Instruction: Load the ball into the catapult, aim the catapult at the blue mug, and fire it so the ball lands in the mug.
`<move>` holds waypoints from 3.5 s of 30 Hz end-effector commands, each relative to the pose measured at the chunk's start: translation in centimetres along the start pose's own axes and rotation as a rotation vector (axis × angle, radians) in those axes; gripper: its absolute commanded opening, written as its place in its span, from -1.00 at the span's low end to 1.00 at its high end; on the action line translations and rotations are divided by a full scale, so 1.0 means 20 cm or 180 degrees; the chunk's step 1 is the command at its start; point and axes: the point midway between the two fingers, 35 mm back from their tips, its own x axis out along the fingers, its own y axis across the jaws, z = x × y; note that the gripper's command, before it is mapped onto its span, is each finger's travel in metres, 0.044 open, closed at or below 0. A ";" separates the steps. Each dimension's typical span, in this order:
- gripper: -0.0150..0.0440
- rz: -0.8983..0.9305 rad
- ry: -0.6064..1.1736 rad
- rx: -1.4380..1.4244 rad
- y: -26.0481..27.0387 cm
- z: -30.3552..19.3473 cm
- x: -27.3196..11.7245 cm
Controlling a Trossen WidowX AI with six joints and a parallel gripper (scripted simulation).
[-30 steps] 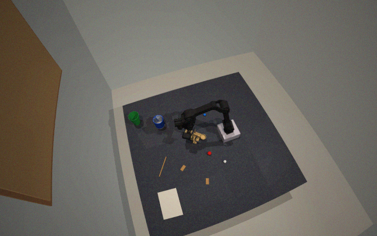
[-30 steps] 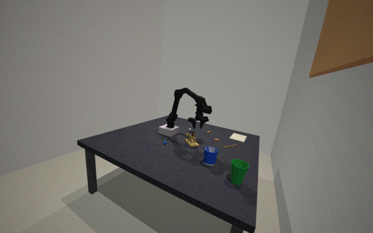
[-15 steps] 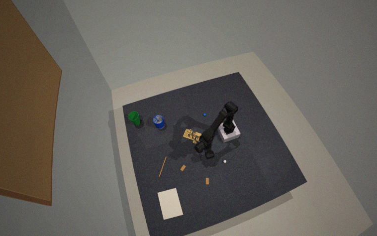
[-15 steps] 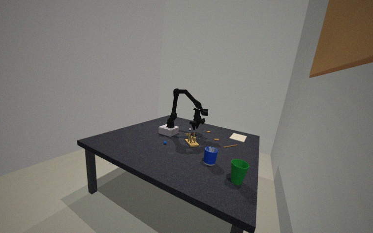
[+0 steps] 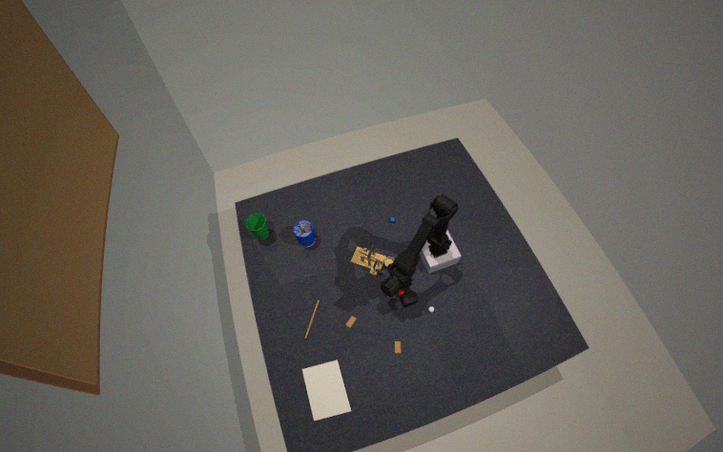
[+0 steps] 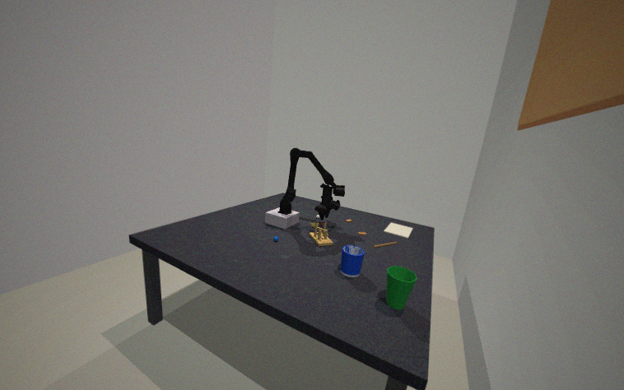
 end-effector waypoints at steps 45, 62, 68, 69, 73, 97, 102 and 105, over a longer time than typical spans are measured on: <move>-0.49 -0.0007 0.0019 0.0011 0.03 0.04 -0.06; -0.49 -0.0009 0.0040 0.0058 0.00 0.03 -0.43; -0.49 -0.0021 0.0183 0.0389 -0.10 0.05 -0.40; -0.49 -0.0022 0.0210 0.0452 -0.12 0.05 -0.39; -0.49 -0.0012 0.0311 0.0654 -0.19 0.07 -0.37; -0.49 0.0216 0.0891 0.1887 -0.62 0.06 -0.27; -0.49 0.0298 0.1002 0.2148 -0.70 0.04 -0.25; -0.49 0.0340 0.1051 0.2268 -0.74 0.03 -0.25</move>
